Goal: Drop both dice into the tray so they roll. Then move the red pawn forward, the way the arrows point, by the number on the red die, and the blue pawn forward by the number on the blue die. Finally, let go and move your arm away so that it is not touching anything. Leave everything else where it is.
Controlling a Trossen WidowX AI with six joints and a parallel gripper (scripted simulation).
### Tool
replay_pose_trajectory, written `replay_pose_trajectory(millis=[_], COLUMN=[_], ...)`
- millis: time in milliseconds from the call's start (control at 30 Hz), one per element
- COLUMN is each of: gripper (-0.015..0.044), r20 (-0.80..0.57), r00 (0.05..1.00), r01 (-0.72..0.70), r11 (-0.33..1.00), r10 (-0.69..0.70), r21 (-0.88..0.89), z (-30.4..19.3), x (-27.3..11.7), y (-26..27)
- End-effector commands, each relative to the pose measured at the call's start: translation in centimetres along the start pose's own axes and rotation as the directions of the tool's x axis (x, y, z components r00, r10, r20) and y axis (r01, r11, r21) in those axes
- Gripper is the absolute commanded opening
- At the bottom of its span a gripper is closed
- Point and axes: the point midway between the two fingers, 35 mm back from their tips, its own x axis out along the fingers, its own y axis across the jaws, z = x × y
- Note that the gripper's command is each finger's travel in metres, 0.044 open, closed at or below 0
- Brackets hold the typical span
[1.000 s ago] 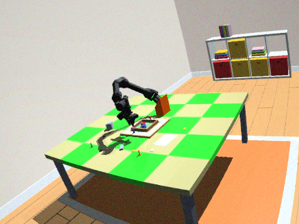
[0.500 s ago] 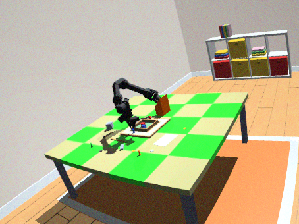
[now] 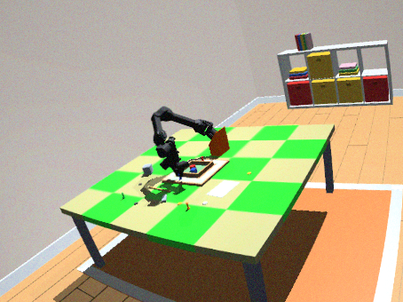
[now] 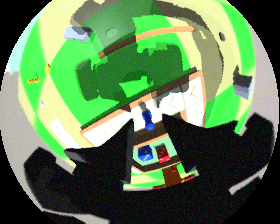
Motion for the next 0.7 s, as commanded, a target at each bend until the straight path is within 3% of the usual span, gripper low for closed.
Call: replay_pose_trajectory(millis=[0,200,400,667], gripper=[0.0200,0.0043,0.0003,0.0000], r20=[-0.008,-0.008,-0.008,-0.008], r00=[1.000,1.000,1.000,1.000], r01=[0.010,0.010,0.010,0.007], r11=[1.000,1.000,1.000,1.000], r10=[-0.010,-0.010,-0.010,-0.007], r21=[-0.011,-0.011,-0.011,-0.011], z=[-0.3,-0.3,-0.3,0.1], x=[0.8,0.8,0.8,-1.1], y=[0.0,0.0,0.0,0.3])
